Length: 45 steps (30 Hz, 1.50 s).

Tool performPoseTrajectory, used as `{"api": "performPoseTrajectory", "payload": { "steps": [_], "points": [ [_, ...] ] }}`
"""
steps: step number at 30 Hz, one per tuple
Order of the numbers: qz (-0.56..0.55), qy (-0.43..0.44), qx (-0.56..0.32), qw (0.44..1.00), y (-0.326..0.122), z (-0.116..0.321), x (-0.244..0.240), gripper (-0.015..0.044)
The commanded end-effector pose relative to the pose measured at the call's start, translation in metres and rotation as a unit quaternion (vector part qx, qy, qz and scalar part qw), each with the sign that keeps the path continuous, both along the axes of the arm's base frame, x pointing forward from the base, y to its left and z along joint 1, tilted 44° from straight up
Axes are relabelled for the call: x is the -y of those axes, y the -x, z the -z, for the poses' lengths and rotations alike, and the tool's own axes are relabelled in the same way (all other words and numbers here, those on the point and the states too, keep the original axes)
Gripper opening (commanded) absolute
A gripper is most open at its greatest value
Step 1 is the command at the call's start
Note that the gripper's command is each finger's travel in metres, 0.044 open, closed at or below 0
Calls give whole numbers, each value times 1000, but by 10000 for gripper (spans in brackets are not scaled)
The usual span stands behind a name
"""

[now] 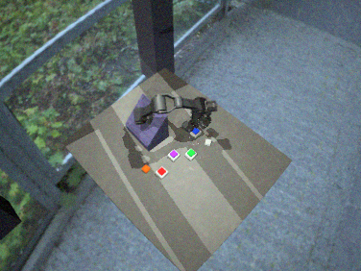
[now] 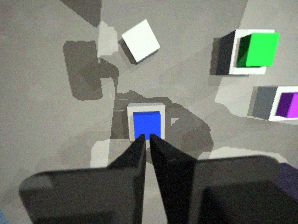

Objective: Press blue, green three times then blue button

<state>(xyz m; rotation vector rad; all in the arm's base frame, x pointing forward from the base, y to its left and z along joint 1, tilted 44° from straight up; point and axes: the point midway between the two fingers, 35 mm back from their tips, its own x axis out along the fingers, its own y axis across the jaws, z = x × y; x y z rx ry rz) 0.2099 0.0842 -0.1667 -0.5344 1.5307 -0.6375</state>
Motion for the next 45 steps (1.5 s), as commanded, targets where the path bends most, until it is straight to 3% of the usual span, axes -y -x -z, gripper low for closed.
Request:
{"api": "performPoseTrajectory", "payload": {
  "steps": [1, 38, 45],
  "points": [
    [-2, 3, -3, 1000, 1, 5, 6, 20],
    [-2, 4, -3, 1000, 3, 24, 25, 20],
    [-2, 3, -3, 1000, 1, -1, 1, 20]
  ]
}}
